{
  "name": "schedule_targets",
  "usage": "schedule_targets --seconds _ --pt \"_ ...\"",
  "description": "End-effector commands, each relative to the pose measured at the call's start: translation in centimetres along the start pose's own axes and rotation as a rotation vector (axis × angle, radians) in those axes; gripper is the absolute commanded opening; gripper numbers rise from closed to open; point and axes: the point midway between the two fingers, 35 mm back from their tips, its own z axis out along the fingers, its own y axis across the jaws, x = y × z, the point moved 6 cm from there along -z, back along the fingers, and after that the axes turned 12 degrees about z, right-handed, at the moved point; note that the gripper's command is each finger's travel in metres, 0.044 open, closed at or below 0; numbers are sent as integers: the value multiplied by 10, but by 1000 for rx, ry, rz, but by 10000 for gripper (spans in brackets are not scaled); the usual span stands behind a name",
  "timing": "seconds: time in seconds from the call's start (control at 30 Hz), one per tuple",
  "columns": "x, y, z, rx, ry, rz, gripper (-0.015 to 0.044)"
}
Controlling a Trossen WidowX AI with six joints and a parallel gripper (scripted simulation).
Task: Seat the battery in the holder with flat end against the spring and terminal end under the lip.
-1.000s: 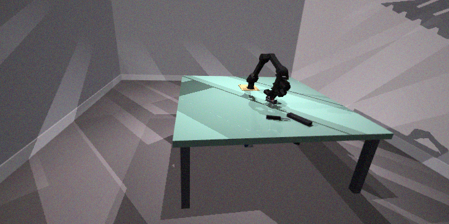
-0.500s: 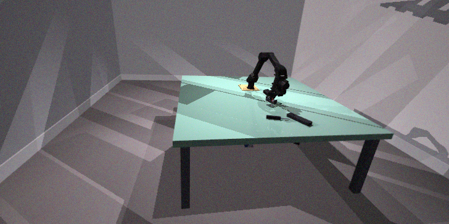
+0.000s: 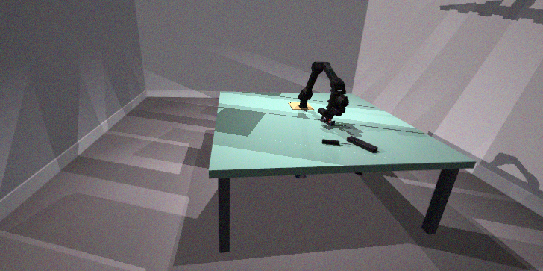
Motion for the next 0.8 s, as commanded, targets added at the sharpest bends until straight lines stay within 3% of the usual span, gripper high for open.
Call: schedule_targets --seconds 0.0,0.77 --pt "-1 0 0 -10 -33 -6 76" --pt "9 -2 4 -27 -125 -10 76"
